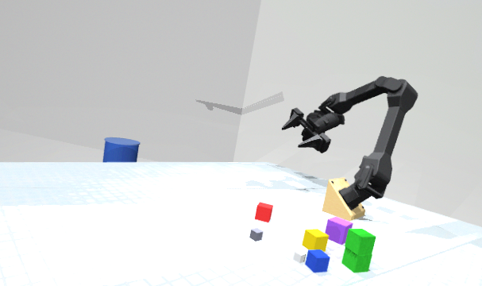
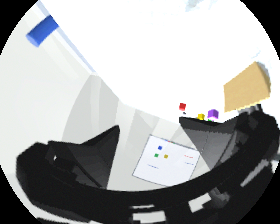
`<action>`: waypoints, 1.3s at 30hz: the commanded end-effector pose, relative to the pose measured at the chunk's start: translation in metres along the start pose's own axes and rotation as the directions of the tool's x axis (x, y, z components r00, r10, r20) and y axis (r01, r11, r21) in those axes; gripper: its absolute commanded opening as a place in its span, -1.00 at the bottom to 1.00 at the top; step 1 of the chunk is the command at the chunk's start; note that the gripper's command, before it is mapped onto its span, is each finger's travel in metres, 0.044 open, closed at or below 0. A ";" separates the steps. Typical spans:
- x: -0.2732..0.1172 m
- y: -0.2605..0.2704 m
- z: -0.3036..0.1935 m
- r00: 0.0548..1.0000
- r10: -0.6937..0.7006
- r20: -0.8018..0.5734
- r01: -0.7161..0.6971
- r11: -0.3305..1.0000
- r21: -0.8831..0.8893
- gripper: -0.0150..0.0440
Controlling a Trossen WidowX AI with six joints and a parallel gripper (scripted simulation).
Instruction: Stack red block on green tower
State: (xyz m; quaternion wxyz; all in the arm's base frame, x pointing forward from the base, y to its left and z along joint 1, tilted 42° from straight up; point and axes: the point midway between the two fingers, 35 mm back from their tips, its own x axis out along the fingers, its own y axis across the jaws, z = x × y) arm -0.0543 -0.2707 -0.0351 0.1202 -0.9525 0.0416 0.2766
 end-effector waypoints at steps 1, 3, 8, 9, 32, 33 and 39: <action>0.020 0.001 -0.016 0.995 -0.085 0.055 0.095 0.969 -0.227 1.00; 0.029 0.000 -0.022 0.990 -0.118 0.077 0.137 0.942 -0.307 1.00; 0.050 -0.003 -0.038 0.971 -0.196 0.137 0.238 0.836 -0.494 1.00; 0.055 -0.005 -0.041 0.965 -0.215 0.151 0.263 0.811 -0.523 1.00; 0.154 -0.058 -0.114 0.761 -0.476 0.441 0.350 -0.271 -0.897 1.00; 0.159 -0.062 -0.117 0.750 -0.482 0.453 0.328 -0.324 -0.887 1.00; 0.184 -0.088 -0.135 0.677 -0.513 0.528 0.149 -0.607 -0.781 1.00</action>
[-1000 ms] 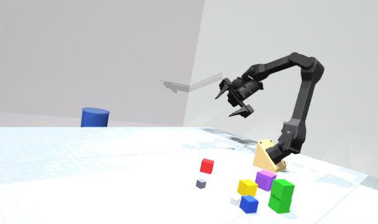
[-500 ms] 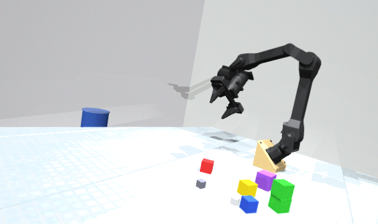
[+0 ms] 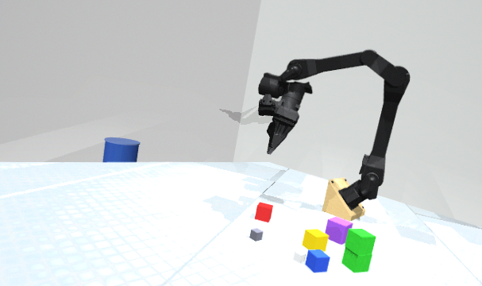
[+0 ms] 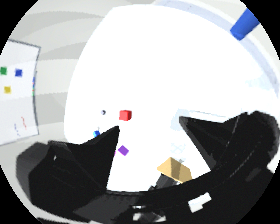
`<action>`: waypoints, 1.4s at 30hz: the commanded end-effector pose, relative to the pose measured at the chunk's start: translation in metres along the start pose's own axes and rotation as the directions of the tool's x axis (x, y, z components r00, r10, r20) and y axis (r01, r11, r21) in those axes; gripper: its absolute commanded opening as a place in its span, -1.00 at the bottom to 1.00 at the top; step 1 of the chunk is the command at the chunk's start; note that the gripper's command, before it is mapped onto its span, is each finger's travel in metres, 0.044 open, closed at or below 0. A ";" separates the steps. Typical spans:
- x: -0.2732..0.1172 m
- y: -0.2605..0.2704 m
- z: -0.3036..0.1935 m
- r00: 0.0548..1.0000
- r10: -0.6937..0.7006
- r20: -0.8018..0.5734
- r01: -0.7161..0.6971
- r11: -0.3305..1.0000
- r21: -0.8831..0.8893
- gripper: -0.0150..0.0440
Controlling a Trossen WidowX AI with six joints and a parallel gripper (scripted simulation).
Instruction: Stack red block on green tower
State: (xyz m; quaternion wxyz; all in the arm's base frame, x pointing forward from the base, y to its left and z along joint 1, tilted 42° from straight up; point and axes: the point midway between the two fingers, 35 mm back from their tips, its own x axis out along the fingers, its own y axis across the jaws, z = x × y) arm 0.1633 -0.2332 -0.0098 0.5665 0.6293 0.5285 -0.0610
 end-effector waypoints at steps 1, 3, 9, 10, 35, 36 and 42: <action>0.016 0.025 0.000 0.996 -0.062 -0.059 0.043 0.958 -0.284 1.00; 0.024 0.035 0.000 0.992 -0.090 -0.084 0.049 0.912 -0.408 1.00; 0.049 0.066 -0.005 0.973 -0.177 -0.149 0.013 0.684 -0.729 1.00; 0.053 0.070 -0.006 0.969 -0.192 -0.157 0.003 0.643 -0.766 1.00; 0.105 0.104 -0.019 0.928 -0.303 -0.217 -0.158 0.210 -0.965 1.00; 0.110 0.102 -0.020 0.928 -0.303 -0.217 -0.158 0.210 -0.965 1.00; 0.133 0.093 -0.025 0.928 -0.302 -0.218 -0.159 0.209 -0.965 1.00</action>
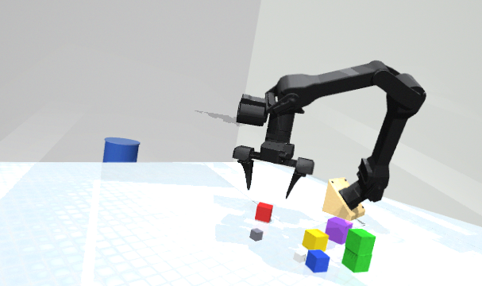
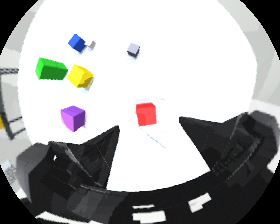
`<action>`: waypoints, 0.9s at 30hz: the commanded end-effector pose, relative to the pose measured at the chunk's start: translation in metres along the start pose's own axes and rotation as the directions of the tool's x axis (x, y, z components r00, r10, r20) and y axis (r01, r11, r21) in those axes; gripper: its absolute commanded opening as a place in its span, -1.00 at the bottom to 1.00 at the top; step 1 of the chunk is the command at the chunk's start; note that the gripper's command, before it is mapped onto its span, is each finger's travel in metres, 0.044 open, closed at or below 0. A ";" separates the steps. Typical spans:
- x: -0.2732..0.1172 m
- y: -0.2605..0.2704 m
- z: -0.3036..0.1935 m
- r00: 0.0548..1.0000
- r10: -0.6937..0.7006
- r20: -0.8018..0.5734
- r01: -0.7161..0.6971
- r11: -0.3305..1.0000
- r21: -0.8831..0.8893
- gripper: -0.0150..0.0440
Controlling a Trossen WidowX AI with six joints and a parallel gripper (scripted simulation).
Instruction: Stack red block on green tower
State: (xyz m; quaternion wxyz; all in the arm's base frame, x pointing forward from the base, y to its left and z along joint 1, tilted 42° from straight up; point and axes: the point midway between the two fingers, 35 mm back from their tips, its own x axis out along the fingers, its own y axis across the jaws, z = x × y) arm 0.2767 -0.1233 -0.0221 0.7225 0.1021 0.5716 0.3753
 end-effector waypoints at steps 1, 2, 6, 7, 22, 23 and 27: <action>0.012 0.001 -0.001 1.000 0.003 0.004 -0.003 1.000 0.008 1.00; 0.012 0.001 -0.001 1.000 0.003 0.004 -0.003 1.000 0.008 1.00; 0.013 0.001 -0.001 1.000 0.003 0.004 -0.003 1.000 0.008 1.00; 0.015 0.001 -0.001 1.000 0.003 0.004 -0.003 1.000 0.008 1.00; 0.038 0.001 0.000 1.000 0.003 0.005 -0.003 1.000 0.007 1.00; 0.040 0.001 0.000 1.000 0.003 0.005 -0.003 1.000 0.007 1.00; 0.046 0.001 0.000 1.000 0.004 0.005 -0.004 1.000 0.007 1.00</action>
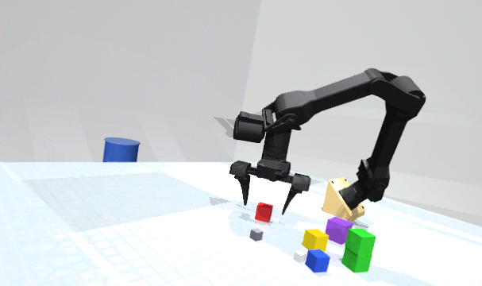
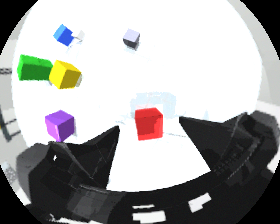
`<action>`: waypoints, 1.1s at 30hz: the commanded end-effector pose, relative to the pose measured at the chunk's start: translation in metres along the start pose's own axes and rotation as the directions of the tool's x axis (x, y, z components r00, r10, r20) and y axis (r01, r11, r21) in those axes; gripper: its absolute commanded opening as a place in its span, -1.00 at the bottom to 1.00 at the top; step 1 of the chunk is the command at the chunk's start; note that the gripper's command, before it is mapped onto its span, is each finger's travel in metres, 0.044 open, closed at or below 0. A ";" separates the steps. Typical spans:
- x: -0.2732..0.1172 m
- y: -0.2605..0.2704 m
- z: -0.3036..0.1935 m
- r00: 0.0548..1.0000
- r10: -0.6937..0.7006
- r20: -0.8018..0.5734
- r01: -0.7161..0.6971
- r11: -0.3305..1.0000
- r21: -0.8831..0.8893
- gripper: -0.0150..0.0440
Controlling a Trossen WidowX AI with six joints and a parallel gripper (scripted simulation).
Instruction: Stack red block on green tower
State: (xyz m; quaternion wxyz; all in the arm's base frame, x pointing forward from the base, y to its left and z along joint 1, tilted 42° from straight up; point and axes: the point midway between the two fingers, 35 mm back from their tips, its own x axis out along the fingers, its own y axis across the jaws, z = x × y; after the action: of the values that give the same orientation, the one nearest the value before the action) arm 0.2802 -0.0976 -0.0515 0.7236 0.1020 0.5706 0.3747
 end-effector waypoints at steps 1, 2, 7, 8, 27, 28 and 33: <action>0.009 0.001 -0.001 1.000 0.005 0.002 -0.005 1.000 0.008 1.00; 0.010 0.002 -0.001 1.000 0.005 0.002 -0.005 1.000 0.008 1.00; 0.016 0.002 -0.001 1.000 0.006 0.002 -0.006 1.000 0.008 1.00; 0.016 0.002 -0.001 1.000 0.006 0.002 -0.006 1.000 0.008 1.00; 0.015 0.002 -0.001 1.000 0.006 0.002 -0.006 1.000 0.008 0.64; 0.015 0.002 -0.001 1.000 0.006 0.002 -0.006 1.000 0.008 0.56; 0.015 0.002 -0.001 1.000 0.006 0.002 -0.006 1.000 0.008 0.11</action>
State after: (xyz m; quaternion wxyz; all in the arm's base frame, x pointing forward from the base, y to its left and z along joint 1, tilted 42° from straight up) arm 0.2793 -0.0868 -0.0623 0.7224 0.1038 0.5712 0.3756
